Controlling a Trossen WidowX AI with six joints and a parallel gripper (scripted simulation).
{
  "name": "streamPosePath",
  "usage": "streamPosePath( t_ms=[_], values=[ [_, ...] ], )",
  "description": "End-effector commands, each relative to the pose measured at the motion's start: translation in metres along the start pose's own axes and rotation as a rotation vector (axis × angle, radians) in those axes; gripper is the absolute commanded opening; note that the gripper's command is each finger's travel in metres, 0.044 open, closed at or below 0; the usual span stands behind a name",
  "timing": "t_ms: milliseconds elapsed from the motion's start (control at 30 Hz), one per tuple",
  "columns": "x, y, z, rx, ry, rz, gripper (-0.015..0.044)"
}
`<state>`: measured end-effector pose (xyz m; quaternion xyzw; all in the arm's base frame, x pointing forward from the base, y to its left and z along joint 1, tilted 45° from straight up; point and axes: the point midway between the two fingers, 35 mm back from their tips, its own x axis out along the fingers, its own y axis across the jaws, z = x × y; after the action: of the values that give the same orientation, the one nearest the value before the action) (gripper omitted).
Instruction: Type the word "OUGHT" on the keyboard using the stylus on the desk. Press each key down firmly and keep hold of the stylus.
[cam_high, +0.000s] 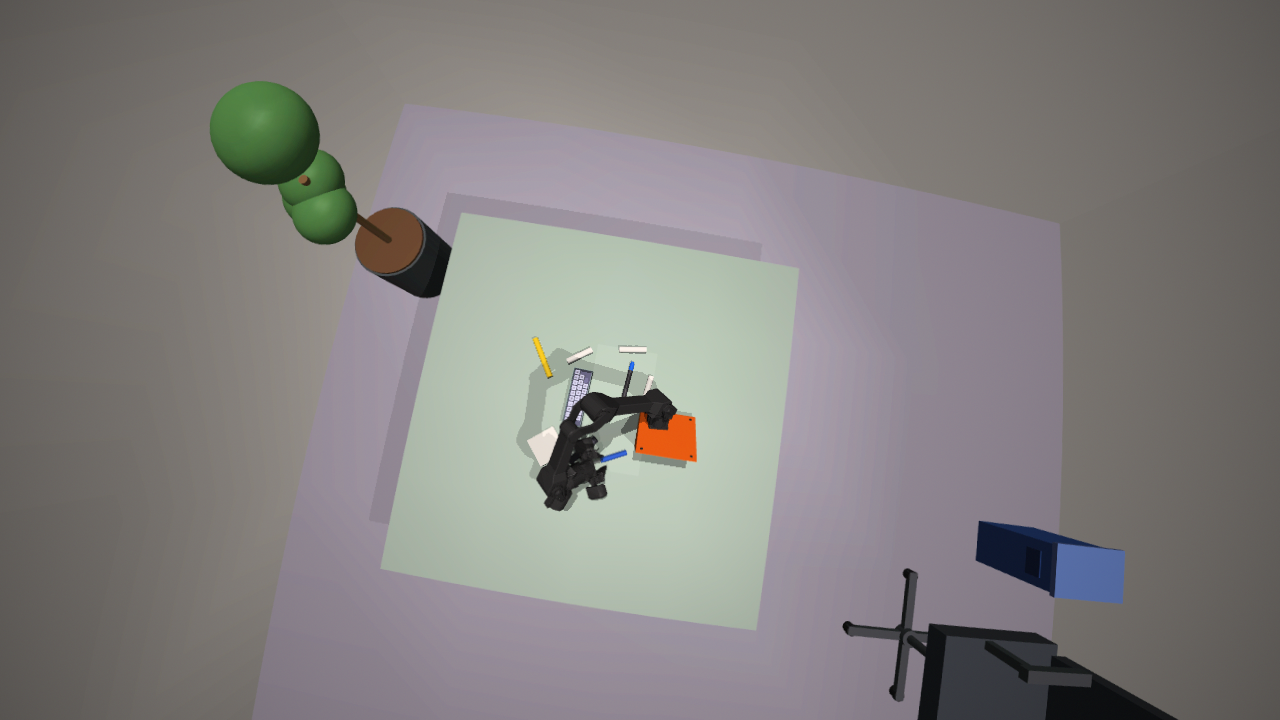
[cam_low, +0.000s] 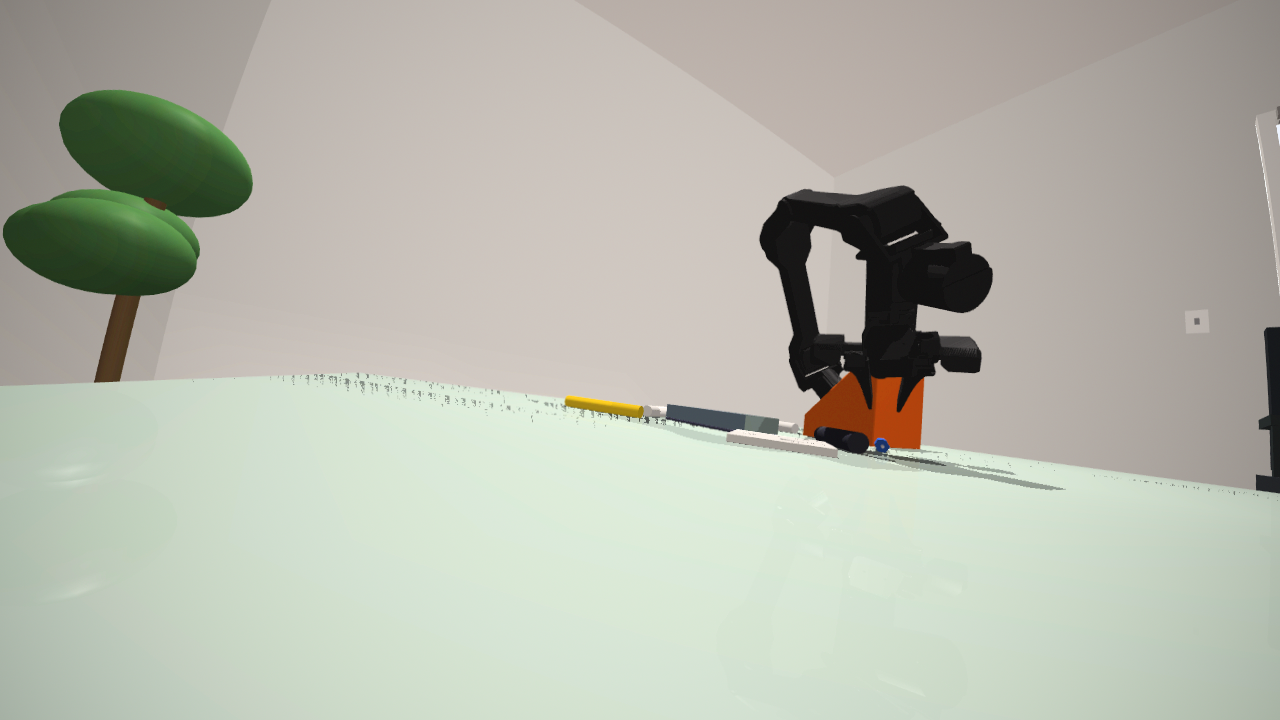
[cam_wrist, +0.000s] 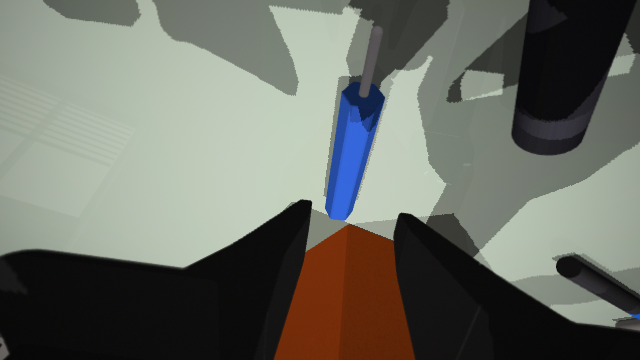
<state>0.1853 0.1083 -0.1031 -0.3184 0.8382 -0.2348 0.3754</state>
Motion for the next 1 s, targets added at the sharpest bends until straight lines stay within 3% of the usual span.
streamPosePath(
  t_ms=[0,967],
  values=[
    [0.005,0.001,0.0,-0.006,0.003,-0.003,0.015],
    [0.022,0.001,0.011,-0.005,0.003,-0.003,0.015]
  ],
)
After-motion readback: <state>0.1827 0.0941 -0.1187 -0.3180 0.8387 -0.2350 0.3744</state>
